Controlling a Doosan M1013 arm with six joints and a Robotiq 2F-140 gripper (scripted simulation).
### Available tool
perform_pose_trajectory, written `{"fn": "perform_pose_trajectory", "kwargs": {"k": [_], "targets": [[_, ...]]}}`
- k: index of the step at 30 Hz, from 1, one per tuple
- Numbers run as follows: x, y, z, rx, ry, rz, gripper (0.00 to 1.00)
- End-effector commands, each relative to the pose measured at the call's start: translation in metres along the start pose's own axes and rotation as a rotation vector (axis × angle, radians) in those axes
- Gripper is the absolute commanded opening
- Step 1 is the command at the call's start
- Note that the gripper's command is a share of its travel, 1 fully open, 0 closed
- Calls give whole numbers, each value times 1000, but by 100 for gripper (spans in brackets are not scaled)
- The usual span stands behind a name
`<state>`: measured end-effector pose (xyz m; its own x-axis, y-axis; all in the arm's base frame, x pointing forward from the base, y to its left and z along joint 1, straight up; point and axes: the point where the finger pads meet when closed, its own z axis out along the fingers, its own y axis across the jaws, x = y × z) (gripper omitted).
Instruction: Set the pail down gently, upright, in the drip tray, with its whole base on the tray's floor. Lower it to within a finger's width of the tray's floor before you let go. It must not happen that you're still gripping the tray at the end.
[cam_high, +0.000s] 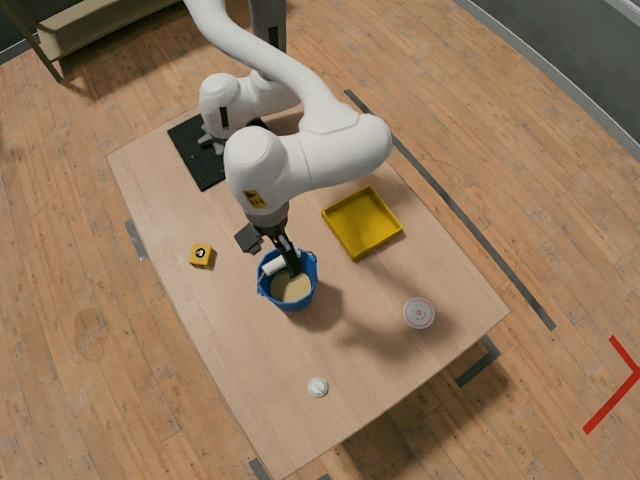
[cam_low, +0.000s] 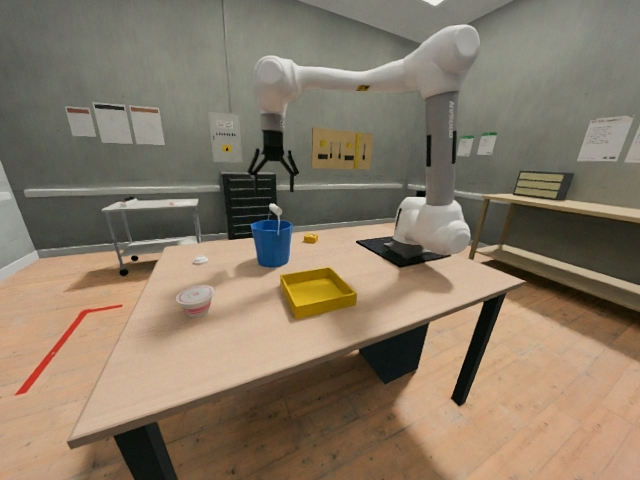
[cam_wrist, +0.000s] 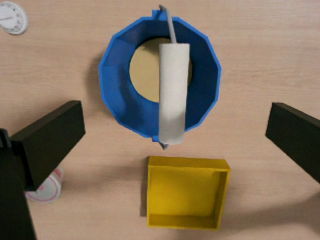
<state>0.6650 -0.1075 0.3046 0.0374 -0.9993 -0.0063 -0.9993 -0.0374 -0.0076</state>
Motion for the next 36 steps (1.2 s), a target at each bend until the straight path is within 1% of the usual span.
{"fn": "perform_pose_trajectory", "kwargs": {"k": [1, 22, 32, 36], "targets": [[0, 0, -1, 1, 0, 0, 100], [0, 0, 0, 0, 0, 1, 100], [0, 0, 7, -5, 0, 3, 100], [0, 0, 14, -5, 0, 3, 100]]}}
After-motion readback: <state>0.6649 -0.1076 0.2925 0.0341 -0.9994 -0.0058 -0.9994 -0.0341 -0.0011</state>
